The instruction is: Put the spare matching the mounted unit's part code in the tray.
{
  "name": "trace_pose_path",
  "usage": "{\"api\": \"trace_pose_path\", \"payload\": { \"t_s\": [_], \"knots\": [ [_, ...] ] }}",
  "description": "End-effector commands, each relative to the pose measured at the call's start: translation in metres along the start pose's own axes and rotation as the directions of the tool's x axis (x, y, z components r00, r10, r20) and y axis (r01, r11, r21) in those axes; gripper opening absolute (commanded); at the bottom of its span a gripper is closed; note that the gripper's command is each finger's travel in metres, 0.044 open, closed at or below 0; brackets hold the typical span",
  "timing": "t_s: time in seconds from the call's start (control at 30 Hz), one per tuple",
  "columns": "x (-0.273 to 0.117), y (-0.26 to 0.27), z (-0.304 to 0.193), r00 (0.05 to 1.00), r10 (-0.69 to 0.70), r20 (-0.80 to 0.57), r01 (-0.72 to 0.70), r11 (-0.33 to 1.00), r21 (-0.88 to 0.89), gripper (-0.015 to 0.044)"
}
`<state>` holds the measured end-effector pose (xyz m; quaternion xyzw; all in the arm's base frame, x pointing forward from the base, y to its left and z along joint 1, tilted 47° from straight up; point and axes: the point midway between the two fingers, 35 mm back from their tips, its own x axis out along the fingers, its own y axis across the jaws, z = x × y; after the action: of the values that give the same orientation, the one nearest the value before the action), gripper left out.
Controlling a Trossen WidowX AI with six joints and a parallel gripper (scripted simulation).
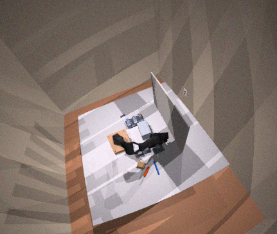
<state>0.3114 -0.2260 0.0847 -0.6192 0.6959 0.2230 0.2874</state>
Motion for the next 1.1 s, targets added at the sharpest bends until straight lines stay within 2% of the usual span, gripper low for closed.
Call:
{"api": "trace_pose_path", "payload": {
  "t_s": [0.0,0.37,0.6,1.07],
  "knots": [
    [-0.001,-0.001,0.001,1.0,-0.002,0.0,0.002,1.0,0.0,0.0157],
    [-0.004,-0.001,0.001,1.0,-0.002,0.001,0.002,1.0,0.0,0.044],
    [-0.104,0.0,0.002,1.0,-0.005,0.007,0.005,1.0,-0.008,0.044],
    [-0.107,-0.004,0.005,1.0,-0.025,0.012,0.025,1.0,-0.014,0.044]
  ]
}}
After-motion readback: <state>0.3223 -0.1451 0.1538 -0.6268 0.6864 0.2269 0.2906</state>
